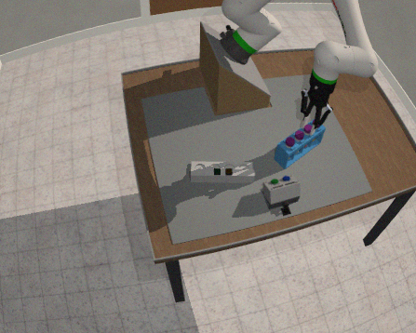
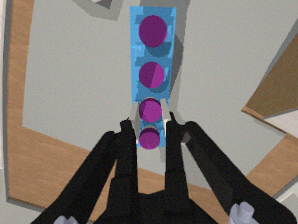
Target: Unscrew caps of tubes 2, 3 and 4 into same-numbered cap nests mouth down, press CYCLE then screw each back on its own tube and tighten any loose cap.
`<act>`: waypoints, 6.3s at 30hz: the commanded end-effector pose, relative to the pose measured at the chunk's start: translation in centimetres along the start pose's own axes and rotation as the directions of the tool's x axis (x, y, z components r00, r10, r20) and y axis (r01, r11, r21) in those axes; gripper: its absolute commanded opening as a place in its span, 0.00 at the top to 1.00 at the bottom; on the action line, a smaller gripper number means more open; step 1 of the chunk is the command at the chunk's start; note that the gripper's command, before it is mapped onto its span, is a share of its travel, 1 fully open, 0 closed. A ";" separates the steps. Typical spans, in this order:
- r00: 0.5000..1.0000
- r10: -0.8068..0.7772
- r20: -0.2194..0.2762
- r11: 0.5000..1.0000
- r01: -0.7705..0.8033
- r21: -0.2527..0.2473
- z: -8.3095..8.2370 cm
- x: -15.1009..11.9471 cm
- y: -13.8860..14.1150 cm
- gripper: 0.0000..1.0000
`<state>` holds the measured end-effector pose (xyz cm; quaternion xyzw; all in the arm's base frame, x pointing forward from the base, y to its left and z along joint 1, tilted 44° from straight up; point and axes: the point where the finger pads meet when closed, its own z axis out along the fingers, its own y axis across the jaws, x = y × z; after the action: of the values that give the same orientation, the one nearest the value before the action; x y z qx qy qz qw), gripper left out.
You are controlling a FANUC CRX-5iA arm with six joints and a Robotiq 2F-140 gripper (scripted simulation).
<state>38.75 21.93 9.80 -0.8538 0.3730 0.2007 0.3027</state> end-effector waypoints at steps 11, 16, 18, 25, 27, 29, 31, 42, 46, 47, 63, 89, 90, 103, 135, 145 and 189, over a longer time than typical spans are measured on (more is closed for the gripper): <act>0.936 -0.352 0.012 0.936 0.352 0.017 0.0 0.0 0.0 0.65; 0.936 -0.352 0.012 0.936 0.352 0.017 0.0 0.0 0.0 0.65; 0.936 -0.352 0.012 0.936 0.352 0.017 0.0 0.0 0.0 0.65; 0.981 -0.192 0.014 0.981 0.192 0.015 0.0 0.0 0.0 0.65; 0.994 -0.109 0.015 0.994 0.109 0.014 0.0 0.0 0.0 0.65; 1.000 -0.026 0.017 1.000 0.026 0.013 0.0 0.0 0.0 0.65; 1.000 -0.026 0.017 1.000 0.026 0.013 0.0 0.0 0.0 0.65; 0.849 0.529 0.021 0.849 -0.529 0.002 0.0 0.0 0.0 0.65; 0.773 0.635 0.021 0.773 -0.635 -0.001 0.0 0.0 0.0 0.65; 0.773 0.635 0.021 0.773 -0.635 -0.001 0.0 0.0 0.0 0.65; 0.773 0.635 0.021 0.773 -0.635 -0.001 0.0 0.0 0.0 1.00; 0.936 -0.352 0.012 0.936 0.352 0.017 -0.1 0.0 0.0 1.00; 0.936 -0.352 0.012 0.936 0.352 0.017 -0.1 0.0 0.0 1.00; 0.936 -0.352 0.012 0.936 0.352 0.017 -0.1 0.0 0.0 0.65; 0.773 0.635 0.021 0.773 -0.635 -0.001 -0.1 0.0 0.0 0.65; 0.773 0.635 0.021 0.773 -0.635 -0.001 -0.1 0.0 0.0 1.00; 0.936 -0.352 0.012 0.936 0.352 0.017 -0.1 0.0 0.0 0.65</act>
<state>38.76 21.83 9.86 -0.9030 0.2135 0.1469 0.3428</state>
